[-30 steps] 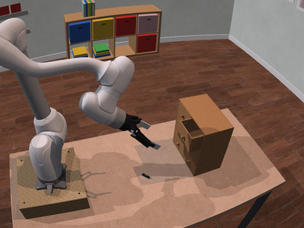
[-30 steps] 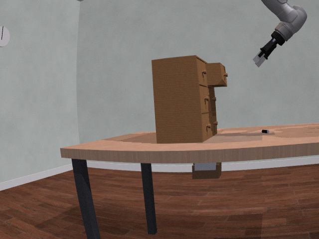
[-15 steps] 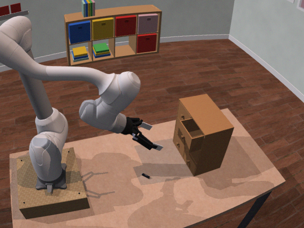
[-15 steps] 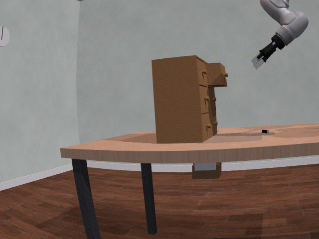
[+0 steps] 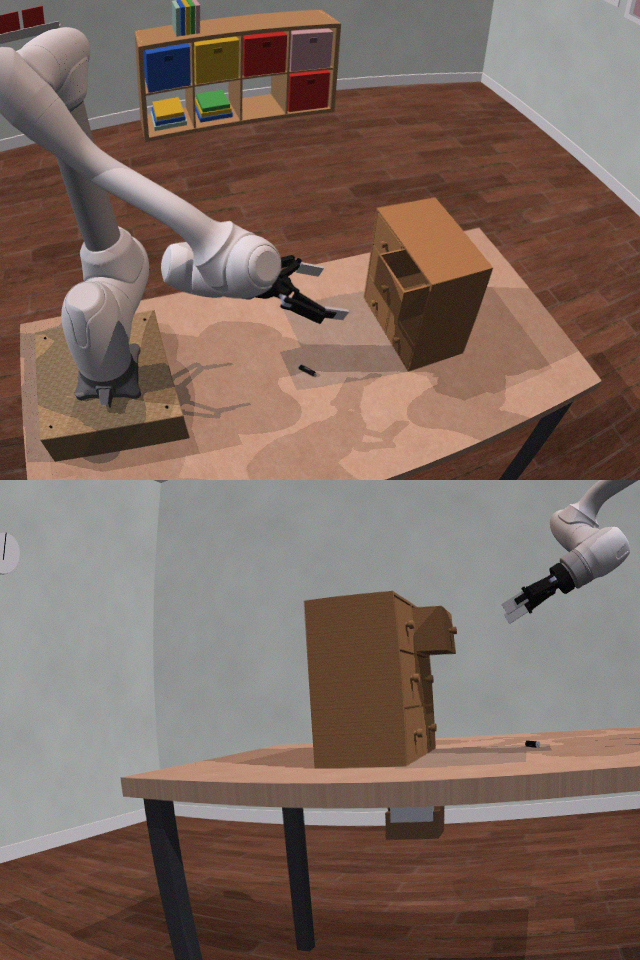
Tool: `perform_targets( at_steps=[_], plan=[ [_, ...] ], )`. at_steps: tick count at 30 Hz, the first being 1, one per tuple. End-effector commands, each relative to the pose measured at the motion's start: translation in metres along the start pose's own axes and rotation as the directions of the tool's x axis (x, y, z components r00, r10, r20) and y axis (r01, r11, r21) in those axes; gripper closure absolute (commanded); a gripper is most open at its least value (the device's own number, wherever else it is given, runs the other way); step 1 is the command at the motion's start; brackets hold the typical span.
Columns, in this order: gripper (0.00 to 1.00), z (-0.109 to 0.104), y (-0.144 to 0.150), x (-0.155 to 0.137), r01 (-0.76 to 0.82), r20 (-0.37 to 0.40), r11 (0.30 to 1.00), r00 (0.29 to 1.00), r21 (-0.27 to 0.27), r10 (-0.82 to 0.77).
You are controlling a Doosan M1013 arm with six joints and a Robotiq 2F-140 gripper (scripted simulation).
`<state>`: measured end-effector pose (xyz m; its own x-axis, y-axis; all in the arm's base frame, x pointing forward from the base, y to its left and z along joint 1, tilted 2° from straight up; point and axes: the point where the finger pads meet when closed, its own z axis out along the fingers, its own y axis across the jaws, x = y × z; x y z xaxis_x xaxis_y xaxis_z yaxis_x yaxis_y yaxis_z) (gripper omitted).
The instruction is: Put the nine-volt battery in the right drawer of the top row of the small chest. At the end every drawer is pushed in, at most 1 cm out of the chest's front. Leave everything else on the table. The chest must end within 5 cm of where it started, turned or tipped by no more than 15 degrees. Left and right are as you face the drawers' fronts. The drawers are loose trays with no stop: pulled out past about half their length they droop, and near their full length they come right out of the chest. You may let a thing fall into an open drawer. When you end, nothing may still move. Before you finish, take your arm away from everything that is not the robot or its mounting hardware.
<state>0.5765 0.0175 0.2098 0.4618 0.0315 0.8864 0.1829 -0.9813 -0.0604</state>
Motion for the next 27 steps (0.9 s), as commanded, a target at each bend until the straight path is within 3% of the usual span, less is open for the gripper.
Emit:
perform_targets(
  at_steps=[1,16,17,27],
  plan=[
    [0.00,0.0044,-0.0048,-0.0037,0.011,-0.108,1.000,0.994,-0.025,-0.013],
    [0.00,0.0071,-0.0041,-0.0045,0.011,-0.134,1.000,0.991,-0.027,-0.015],
    [1.00,0.0071,-0.0041,-0.0045,0.011,-0.134,1.000,0.991,-0.027,-0.015],
    [1.00,0.0071,-0.0041,-0.0045,0.011,-0.134,1.000,0.991,-0.027,-0.015]
  ],
)
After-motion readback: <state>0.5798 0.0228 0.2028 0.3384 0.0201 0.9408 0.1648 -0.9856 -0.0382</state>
